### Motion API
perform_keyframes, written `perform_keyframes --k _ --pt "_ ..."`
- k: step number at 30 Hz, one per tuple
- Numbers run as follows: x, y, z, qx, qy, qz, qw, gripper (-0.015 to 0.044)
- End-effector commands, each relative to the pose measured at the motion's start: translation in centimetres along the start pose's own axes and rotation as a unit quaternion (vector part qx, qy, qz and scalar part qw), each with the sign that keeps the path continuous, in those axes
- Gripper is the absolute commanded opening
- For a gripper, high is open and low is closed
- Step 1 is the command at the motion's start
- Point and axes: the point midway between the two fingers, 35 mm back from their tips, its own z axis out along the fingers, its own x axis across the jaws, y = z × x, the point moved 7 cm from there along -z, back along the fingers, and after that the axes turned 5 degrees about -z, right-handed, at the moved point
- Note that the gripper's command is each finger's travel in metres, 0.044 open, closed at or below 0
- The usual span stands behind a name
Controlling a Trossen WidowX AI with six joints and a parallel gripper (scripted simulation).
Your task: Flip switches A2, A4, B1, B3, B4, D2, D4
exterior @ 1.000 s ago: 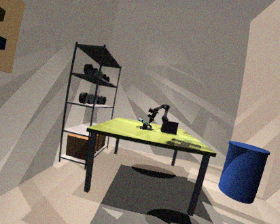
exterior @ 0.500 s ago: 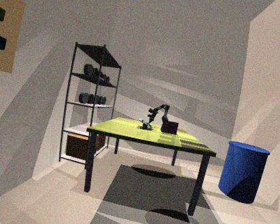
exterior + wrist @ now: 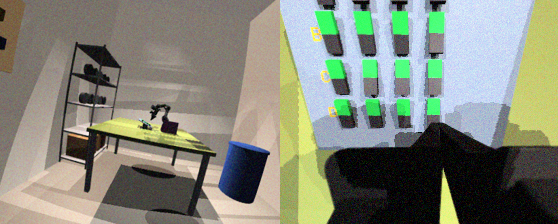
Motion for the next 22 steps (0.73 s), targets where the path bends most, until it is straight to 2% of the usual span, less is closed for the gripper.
perform_keyframes --k 1,9,22 --pt "-0.1 -0.1 -0.7 0.001 -0.005 0.003 1.0 0.0" --pt "4.1 5.1 -1.3 0.0 -0.004 0.005 1.0 0.0" --pt "4.2 5.2 -1.3 0.0 -0.004 0.005 1.0 0.0"
